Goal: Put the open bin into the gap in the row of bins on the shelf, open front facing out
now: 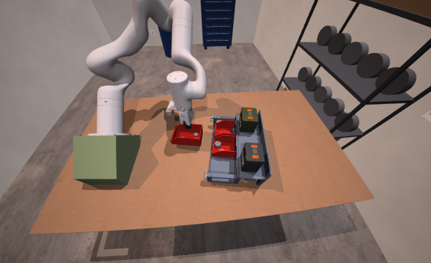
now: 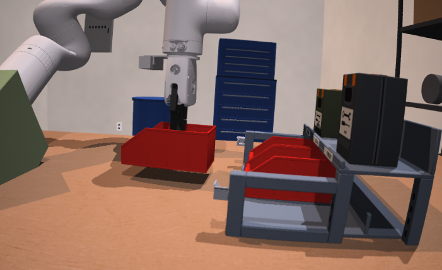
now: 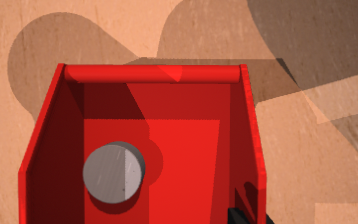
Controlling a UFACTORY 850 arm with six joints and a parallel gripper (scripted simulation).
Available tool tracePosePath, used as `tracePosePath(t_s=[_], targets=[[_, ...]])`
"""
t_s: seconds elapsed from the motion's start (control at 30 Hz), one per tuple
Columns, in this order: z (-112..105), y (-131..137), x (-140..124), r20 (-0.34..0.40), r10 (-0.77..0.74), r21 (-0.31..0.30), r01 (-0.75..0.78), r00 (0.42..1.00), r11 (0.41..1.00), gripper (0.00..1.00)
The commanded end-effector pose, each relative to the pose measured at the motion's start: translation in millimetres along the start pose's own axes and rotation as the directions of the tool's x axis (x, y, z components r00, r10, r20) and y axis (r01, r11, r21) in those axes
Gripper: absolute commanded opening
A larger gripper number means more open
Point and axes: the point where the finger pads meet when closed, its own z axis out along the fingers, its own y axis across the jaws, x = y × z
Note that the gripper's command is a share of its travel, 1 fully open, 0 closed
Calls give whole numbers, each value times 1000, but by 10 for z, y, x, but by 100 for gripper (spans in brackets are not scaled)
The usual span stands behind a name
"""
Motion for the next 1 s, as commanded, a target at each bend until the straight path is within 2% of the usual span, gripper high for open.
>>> tracePosePath(t_s=[0.0, 0.2, 0.37, 0.77, 0.97], targets=[[-5, -23, -8, 1, -1, 0, 1, 1000, 1000, 0], [-5, -23, -8, 1, -1, 0, 1, 1000, 1000, 0], [-2, -170, -5, 1, -1, 0, 1, 1000, 1000, 0], [-2, -170, -5, 1, -1, 0, 1, 1000, 1000, 0], [2, -318, -1, 1, -1, 0, 1, 1000, 1000, 0]])
